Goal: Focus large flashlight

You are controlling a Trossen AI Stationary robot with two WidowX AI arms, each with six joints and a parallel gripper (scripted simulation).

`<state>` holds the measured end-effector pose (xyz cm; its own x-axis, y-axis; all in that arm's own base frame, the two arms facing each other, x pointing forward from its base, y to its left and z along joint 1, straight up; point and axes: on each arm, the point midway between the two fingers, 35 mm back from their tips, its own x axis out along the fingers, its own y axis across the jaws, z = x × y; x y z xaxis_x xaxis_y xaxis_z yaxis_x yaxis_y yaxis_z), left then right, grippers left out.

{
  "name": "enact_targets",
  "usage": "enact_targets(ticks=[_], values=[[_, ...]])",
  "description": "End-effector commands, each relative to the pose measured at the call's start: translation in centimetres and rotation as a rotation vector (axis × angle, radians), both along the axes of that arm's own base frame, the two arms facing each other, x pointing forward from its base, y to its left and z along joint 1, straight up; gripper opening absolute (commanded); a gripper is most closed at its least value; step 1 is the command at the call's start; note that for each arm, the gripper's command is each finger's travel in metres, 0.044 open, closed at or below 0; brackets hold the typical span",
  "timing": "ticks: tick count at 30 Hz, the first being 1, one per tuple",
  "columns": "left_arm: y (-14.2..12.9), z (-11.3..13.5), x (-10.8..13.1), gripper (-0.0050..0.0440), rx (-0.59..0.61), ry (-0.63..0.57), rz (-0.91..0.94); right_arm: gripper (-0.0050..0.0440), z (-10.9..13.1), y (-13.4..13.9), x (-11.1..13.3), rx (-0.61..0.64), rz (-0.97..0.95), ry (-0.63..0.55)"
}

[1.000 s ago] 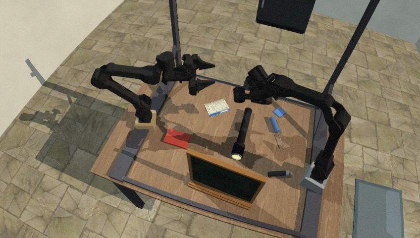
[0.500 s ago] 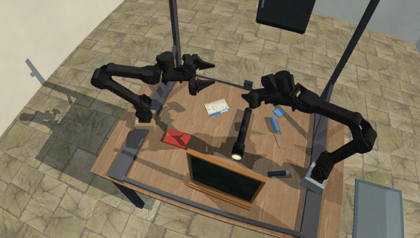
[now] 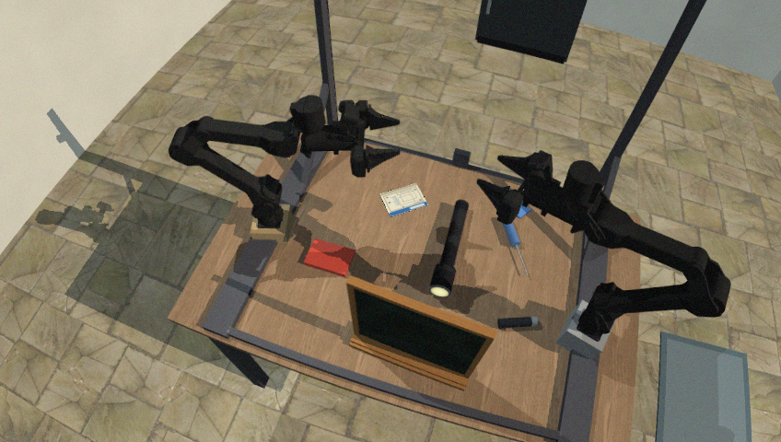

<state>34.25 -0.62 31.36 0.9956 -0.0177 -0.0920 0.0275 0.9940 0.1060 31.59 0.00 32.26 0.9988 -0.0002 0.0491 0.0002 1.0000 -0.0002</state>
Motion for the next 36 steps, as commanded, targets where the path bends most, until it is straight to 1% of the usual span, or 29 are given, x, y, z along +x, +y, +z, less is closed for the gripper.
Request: enact_targets(ticks=[1,2,4,8,10,12,17,36], values=[[0.4,0.8,-1.8,0.0440,-0.065,-0.089,0.013,0.0440,0.9,0.0,-0.2,0.002,-0.002,-0.023],[0.4,0.8,-1.8,0.0440,-0.065,-0.089,0.013,0.0440,0.9,0.0,-0.2,0.002,-0.002,-0.023],[0.6,1.4,-2.5,0.0440,-0.095,-0.138,0.017,0.0440,0.9,0.0,-0.2,0.003,-0.002,-0.024],[0.7,1.8,-3.2,0.0440,-0.119,-0.175,0.019,0.0440,0.9,0.0,-0.2,0.003,-0.002,-0.024],[0.7,1.9,-3.0,0.0440,-0.113,-0.170,0.018,0.0440,0.9,0.0,-0.2,0.003,-0.002,-0.024],[0.6,1.3,-2.9,0.0440,-0.106,-0.149,0.018,0.0440,0.9,0.0,-0.2,0.003,-0.002,-0.024],[0.6,0.9,-2.8,0.0440,-0.108,-0.139,0.018,0.0440,0.9,0.0,-0.2,0.003,-0.001,-0.024],[0.6,1.0,-2.7,0.0440,-0.111,-0.143,0.017,0.0440,0.9,0.0,-0.2,0.003,-0.001,-0.024]])
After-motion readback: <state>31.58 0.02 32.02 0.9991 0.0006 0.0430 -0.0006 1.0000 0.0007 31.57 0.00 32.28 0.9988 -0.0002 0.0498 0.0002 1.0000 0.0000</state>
